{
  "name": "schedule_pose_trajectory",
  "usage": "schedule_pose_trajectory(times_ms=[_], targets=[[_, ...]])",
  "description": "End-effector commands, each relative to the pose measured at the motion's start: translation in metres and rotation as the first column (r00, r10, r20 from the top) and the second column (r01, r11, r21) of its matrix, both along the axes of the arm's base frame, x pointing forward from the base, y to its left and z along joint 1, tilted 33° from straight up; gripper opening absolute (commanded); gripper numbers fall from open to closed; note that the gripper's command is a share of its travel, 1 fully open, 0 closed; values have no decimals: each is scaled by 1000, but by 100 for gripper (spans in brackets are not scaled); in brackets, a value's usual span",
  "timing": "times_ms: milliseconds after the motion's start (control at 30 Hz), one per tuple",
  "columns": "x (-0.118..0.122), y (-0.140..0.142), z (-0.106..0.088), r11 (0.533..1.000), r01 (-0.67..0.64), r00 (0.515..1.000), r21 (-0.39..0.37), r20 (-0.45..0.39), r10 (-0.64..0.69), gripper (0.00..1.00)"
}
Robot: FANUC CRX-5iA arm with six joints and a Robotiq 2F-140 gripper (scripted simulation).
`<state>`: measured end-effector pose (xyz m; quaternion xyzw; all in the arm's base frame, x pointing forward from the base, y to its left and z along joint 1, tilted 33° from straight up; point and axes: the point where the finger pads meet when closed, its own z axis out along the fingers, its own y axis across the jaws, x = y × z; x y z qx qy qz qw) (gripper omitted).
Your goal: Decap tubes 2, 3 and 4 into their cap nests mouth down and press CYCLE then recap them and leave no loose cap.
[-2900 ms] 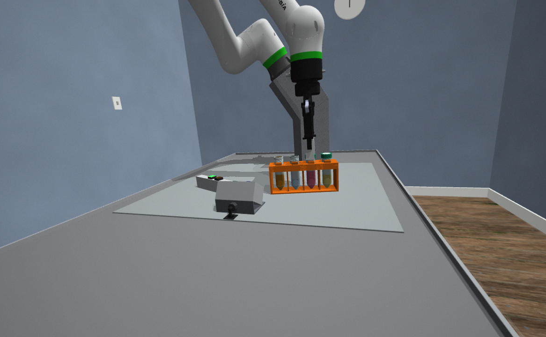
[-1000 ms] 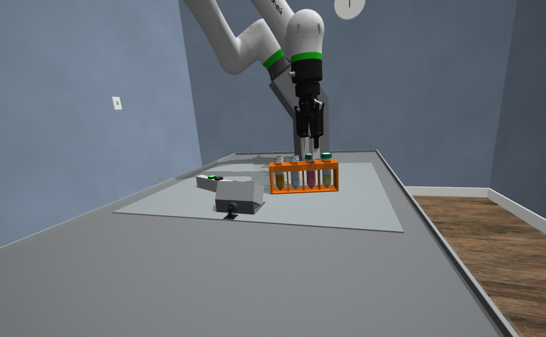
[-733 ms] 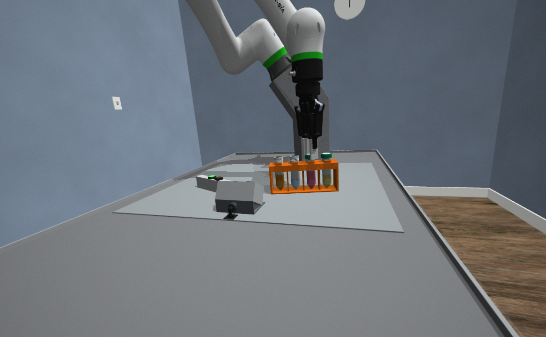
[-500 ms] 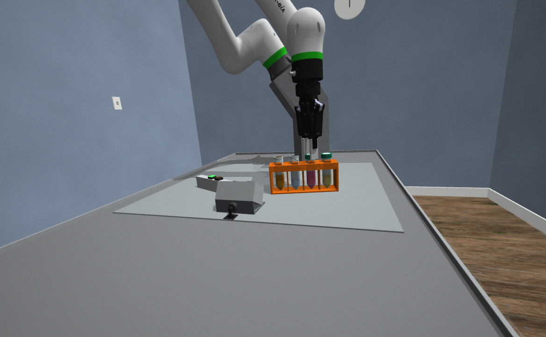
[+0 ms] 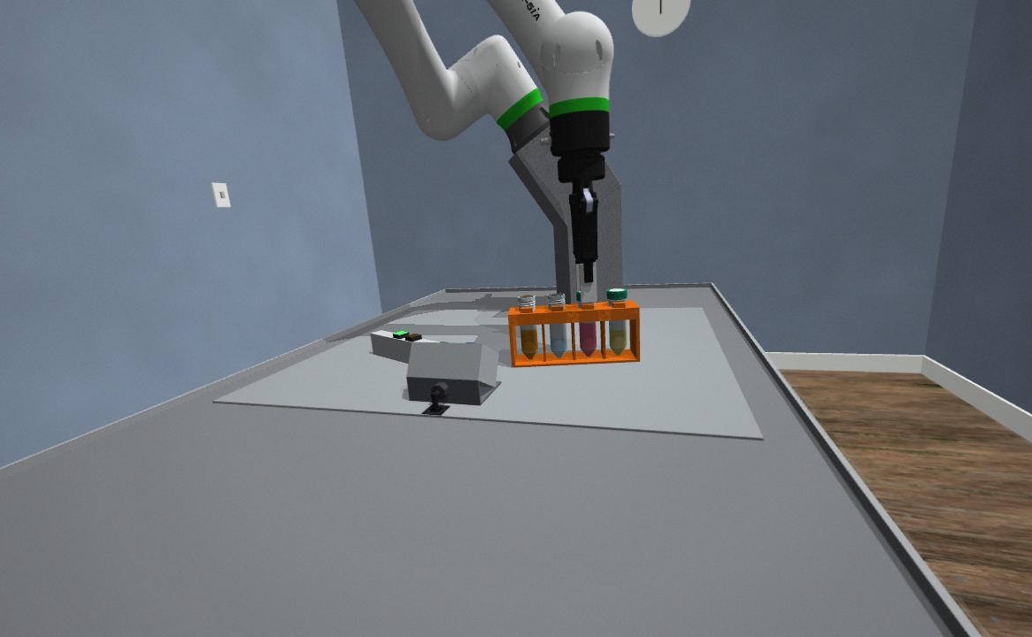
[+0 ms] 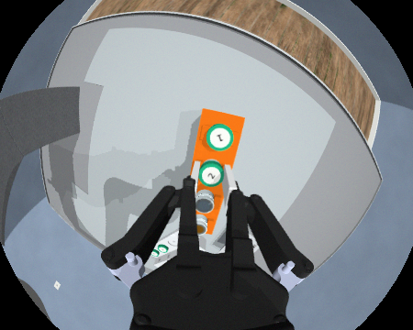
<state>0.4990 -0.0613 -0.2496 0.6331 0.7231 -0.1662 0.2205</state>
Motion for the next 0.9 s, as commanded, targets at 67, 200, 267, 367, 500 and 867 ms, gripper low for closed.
schedule_pose_trajectory(times_ms=[67,200,267,367,500,867], targets=[[0,0,0,958,279,937,65,199,-287,0],[0,0,-1,913,392,874,111,265,-408,0],[0,0,-1,877,459,823,144,302,-481,0],[0,0,-1,877,459,823,144,302,-481,0],[0,0,-1,877,459,823,144,302,-481,0],[0,0,-1,877,459,823,144,302,-481,35]])
